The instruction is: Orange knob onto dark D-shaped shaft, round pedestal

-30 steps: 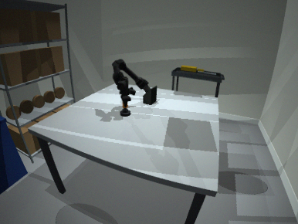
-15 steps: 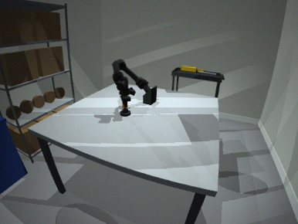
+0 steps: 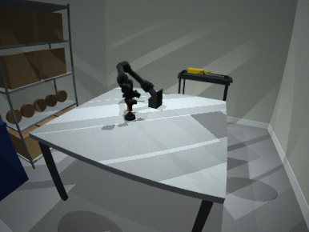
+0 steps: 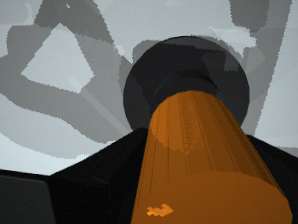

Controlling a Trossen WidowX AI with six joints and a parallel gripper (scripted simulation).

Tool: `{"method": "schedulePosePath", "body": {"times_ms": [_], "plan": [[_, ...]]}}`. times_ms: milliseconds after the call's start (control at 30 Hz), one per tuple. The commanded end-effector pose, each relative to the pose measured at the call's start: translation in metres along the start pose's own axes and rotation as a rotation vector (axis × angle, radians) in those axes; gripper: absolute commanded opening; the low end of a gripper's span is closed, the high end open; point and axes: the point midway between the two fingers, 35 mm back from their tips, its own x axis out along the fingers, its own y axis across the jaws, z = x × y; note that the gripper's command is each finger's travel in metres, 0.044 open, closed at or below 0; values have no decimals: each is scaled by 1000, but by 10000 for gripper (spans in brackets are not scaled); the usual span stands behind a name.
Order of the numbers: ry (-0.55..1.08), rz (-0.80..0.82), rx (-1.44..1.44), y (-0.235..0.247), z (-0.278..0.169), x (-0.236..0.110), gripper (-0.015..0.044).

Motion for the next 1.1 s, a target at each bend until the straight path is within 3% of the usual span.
{"method": "schedulePosePath", "body": {"times_ms": [0,867,1067], "plan": [[0,-3,-106,-2,0,0,0],[0,-3,-108,-1,-1,-1,0],[0,-3,-276,-2,-1,-1,0]]}}
